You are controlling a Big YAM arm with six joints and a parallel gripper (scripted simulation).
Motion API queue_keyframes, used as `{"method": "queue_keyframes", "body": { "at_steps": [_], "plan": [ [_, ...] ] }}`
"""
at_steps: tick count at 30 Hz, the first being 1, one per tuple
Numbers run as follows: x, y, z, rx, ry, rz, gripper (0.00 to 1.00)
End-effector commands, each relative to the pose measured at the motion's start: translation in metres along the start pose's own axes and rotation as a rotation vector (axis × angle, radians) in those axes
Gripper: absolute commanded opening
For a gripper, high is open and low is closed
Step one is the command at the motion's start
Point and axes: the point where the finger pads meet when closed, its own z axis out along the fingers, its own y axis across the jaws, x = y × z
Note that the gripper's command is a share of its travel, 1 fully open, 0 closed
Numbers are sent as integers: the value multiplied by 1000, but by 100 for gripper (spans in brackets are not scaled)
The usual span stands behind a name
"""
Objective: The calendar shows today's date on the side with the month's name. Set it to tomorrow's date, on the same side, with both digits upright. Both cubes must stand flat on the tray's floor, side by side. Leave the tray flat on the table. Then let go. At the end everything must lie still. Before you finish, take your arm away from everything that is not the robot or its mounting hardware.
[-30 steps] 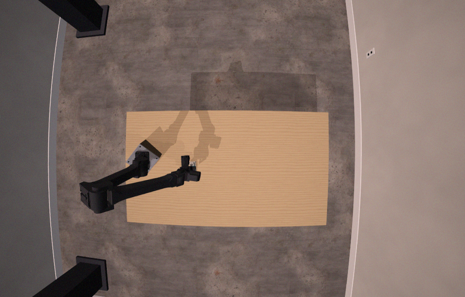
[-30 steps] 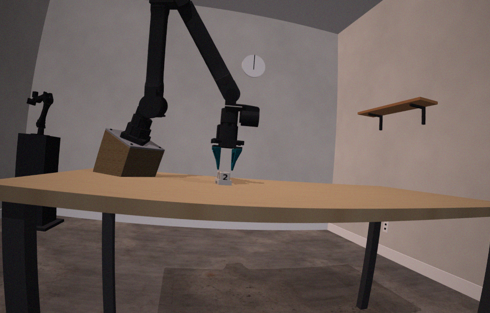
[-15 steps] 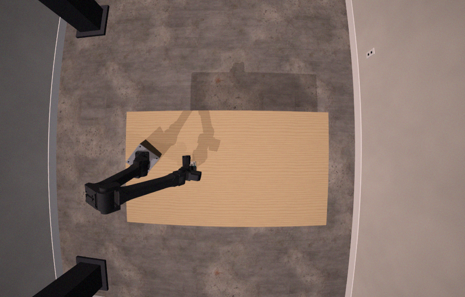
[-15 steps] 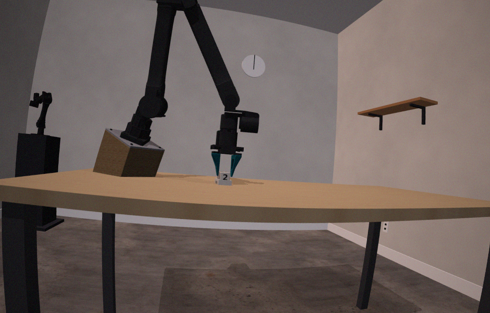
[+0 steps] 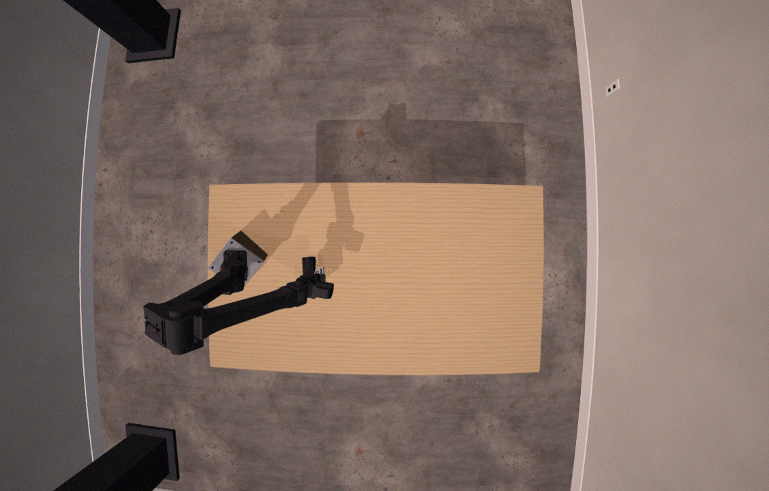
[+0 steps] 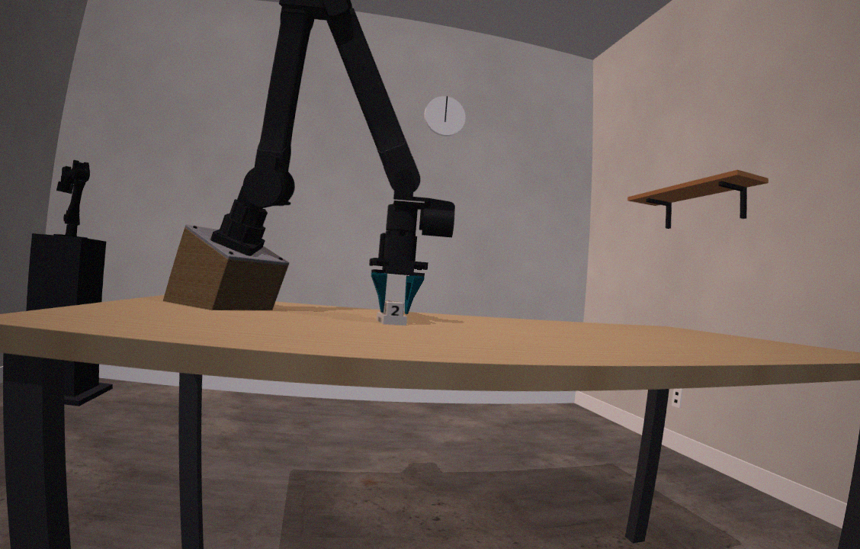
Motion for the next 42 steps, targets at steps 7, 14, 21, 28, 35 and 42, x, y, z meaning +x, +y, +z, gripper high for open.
{"method": "queue_keyframes", "body": {
  "at_steps": [7, 14, 21, 28, 35, 42],
  "plan": [
    [2, -4, -2, 14, 0, -10, 47],
    [2, -4, -2, 14, 0, -10, 47],
    [2, -4, -2, 14, 0, -10, 47],
    [2, -4, -2, 14, 0, -10, 47],
    [2, -4, -2, 13, 0, -10, 27],
    [2, -4, -2, 13, 0, -10, 27]
  ]
}}
